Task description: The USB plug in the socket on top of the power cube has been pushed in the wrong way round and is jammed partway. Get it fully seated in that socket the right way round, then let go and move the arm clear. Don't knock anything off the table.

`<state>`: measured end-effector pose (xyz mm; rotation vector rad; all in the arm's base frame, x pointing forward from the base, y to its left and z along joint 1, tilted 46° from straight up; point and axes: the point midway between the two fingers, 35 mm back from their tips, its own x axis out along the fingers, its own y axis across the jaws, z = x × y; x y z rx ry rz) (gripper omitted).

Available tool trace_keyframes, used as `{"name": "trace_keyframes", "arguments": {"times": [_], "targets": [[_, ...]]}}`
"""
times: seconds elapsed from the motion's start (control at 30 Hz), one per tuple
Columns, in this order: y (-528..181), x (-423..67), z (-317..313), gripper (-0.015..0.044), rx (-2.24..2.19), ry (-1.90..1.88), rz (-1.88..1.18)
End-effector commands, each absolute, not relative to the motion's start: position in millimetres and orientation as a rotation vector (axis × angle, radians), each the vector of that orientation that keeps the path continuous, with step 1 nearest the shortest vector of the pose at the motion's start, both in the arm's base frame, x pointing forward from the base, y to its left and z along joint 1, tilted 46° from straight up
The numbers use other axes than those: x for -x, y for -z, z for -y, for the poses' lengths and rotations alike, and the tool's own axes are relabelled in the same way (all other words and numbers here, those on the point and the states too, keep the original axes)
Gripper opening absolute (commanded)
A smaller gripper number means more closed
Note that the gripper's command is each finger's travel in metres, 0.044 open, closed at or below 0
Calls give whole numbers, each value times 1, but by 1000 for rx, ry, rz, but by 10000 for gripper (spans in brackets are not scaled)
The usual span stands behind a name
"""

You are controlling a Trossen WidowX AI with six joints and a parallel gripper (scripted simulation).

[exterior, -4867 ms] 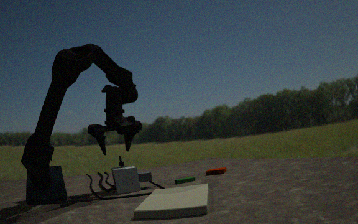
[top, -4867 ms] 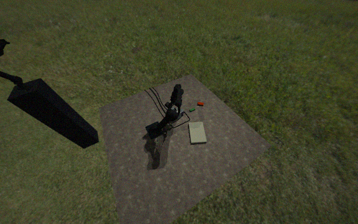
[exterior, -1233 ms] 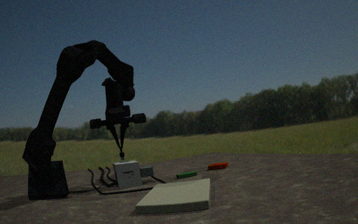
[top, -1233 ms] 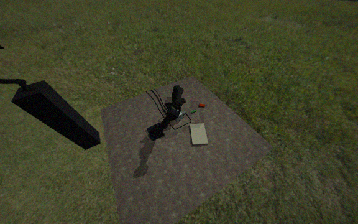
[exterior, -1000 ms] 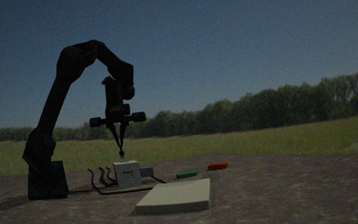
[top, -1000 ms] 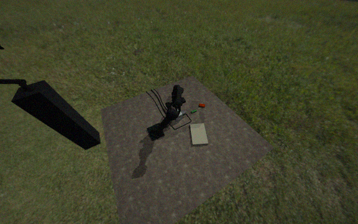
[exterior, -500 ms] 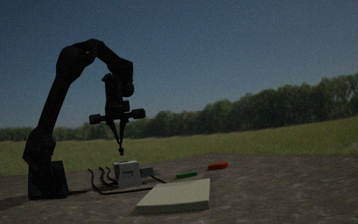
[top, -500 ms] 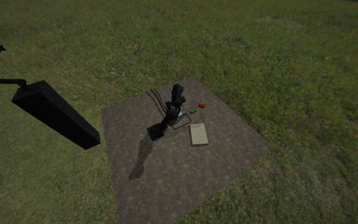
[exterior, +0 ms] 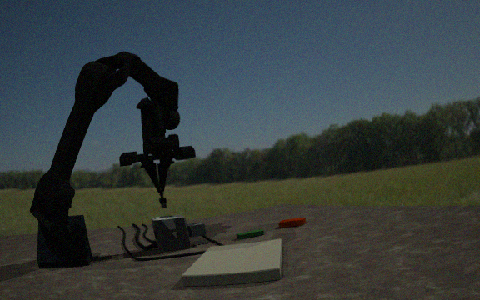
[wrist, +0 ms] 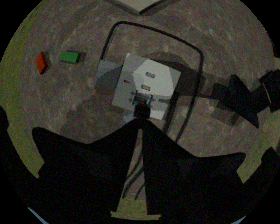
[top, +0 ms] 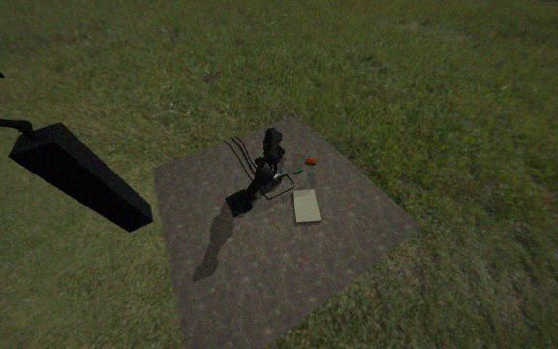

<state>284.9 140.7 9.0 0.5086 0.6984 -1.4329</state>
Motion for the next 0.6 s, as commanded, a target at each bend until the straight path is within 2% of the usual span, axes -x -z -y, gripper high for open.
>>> {"name": "trace_keyframes", "arguments": {"times": [0.0, 0.57], "targets": [[-9, -285, -140, 0, -436, 1394, -762], [-9, -285, -140, 0, -88, 1180, -1040]]}}
